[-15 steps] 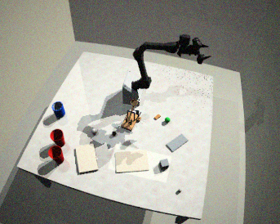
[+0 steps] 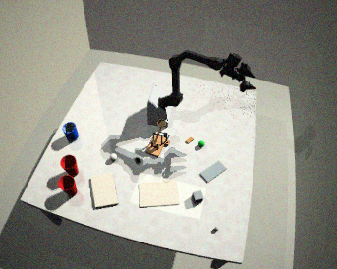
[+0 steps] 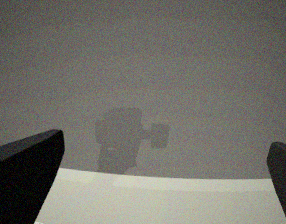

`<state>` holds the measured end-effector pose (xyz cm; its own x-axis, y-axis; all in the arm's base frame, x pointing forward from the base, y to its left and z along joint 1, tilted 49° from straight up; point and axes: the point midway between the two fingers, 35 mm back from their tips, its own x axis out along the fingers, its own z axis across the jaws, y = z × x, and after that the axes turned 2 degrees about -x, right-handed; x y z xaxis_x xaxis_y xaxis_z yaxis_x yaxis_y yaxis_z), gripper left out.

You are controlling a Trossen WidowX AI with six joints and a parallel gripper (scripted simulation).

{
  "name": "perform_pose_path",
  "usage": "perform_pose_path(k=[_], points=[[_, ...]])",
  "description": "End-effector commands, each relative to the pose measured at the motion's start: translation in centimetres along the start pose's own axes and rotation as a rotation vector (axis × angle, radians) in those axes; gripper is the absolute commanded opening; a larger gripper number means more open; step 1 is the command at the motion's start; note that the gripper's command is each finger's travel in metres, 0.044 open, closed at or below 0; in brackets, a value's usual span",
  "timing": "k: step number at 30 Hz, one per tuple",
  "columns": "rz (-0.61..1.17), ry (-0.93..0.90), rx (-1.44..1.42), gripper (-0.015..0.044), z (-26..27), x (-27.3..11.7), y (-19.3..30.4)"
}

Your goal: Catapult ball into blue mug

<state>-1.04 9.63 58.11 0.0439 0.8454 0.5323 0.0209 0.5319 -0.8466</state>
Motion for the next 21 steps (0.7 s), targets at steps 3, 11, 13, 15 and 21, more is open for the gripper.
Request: perform_pose_path(k=[3, 11, 13, 15, 21], points=[[0.142, 0.12, -0.036, 0.044, -3.7, 2.6, 4.6], [0.356, 0.288, -0.062, 0.044, -10.0, 3.9, 10.9], [0.41, 0.329, -0.062, 0.044, -11.6, 3.9, 12.4], [0.463, 0.37, -0.059, 0.044, -13.3, 3.6, 13.9], [0.623, 0.501, -0.04, 0.044, -18.5, 1.7, 18.2]])
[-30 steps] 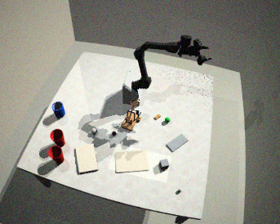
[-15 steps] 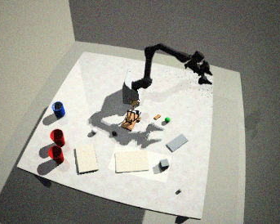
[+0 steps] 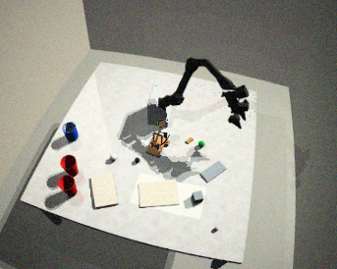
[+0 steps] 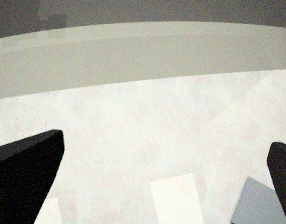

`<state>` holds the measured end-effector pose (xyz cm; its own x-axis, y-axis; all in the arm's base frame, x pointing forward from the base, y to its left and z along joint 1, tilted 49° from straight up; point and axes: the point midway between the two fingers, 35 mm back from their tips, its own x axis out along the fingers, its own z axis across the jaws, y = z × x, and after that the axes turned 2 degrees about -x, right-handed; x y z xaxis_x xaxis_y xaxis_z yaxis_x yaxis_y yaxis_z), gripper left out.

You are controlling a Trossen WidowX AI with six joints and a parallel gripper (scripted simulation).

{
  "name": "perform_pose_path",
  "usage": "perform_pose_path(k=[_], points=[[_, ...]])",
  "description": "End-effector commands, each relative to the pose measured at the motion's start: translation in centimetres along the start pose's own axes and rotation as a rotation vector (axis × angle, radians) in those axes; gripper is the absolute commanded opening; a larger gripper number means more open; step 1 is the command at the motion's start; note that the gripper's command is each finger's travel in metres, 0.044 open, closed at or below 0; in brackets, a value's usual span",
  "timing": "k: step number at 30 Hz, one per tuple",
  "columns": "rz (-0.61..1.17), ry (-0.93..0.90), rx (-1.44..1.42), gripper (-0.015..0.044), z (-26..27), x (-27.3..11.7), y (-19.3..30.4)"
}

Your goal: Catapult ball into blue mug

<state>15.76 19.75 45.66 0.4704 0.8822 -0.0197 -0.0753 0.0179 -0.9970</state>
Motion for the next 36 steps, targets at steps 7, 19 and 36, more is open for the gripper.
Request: perform_pose_path(k=[7, 19, 36], points=[[0.269, 0.169, 0.07, 0.044, -7.9, 2.6, 7.5], [0.559, 0.322, 0.263, 0.044, -16.4, 0.5, 17.1], [0.814, 0.423, 0.708, 0.044, -22.6, -7.6, 28.7]])
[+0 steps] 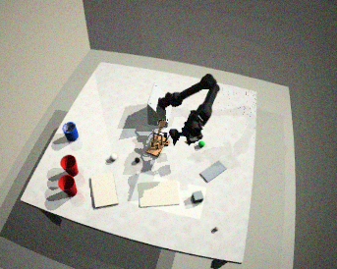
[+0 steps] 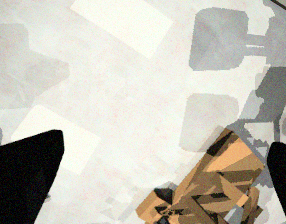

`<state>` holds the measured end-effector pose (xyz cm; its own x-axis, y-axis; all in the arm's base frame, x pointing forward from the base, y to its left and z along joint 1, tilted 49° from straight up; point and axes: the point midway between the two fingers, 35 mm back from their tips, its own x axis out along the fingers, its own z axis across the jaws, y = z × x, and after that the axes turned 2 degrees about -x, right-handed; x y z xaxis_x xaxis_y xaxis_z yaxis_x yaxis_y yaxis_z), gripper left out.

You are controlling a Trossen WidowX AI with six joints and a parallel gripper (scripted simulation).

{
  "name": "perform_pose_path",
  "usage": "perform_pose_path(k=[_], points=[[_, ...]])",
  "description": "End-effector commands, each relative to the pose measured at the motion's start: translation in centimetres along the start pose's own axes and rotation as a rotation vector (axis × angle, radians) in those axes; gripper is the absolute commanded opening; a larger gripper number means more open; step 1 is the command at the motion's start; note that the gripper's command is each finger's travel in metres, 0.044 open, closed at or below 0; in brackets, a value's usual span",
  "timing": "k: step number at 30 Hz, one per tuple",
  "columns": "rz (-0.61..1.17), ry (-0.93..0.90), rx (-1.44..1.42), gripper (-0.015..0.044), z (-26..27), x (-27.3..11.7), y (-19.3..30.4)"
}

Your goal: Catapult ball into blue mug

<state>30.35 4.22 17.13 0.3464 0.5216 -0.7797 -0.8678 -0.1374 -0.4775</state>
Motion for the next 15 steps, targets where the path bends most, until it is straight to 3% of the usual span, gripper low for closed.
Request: perform_pose_path(k=[1, 15], points=[[0.059, -0.019, 0.092, 0.044, -2.2, 0.6, 1.9], [0.21, -0.162, 0.495, 0.044, -8.8, 1.0, 9.6]])
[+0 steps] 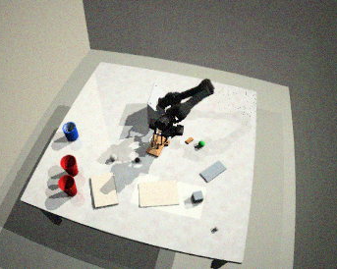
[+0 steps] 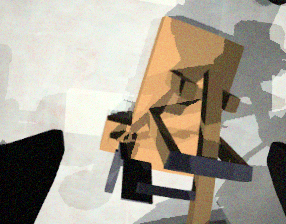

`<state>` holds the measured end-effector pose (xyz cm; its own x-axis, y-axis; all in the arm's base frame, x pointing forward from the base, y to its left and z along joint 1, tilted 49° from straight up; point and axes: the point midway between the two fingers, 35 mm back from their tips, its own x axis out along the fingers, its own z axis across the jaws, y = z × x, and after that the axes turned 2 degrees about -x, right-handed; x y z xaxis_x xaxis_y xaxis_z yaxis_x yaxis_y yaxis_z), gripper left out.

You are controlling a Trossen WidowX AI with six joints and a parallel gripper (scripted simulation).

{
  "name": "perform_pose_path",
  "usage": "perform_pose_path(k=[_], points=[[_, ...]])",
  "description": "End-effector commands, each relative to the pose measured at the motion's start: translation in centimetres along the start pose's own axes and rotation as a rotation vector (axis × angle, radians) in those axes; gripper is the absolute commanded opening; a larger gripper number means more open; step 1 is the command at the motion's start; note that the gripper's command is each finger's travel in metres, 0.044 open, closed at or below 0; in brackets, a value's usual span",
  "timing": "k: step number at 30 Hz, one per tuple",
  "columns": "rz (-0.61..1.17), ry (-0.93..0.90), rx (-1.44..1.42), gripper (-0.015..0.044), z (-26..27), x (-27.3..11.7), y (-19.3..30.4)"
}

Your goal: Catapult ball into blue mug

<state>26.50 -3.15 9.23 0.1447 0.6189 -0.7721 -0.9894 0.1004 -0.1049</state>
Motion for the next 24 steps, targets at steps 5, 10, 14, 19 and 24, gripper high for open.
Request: perform_pose_path(k=[5, 10, 14, 19, 24], points=[[0.053, -0.131, 0.21, 0.044, -3.6, 0.1, 3.0], [0.059, -0.16, 0.25, 0.044, -4.1, 0.1, 3.6], [0.059, -0.16, 0.25, 0.0335, -4.1, 0.1, 3.6], [0.059, -0.16, 0.25, 0.0204, -4.1, 0.1, 3.6], [0.059, -0.16, 0.25, 0.0072, -4.1, 0.1, 3.6]])
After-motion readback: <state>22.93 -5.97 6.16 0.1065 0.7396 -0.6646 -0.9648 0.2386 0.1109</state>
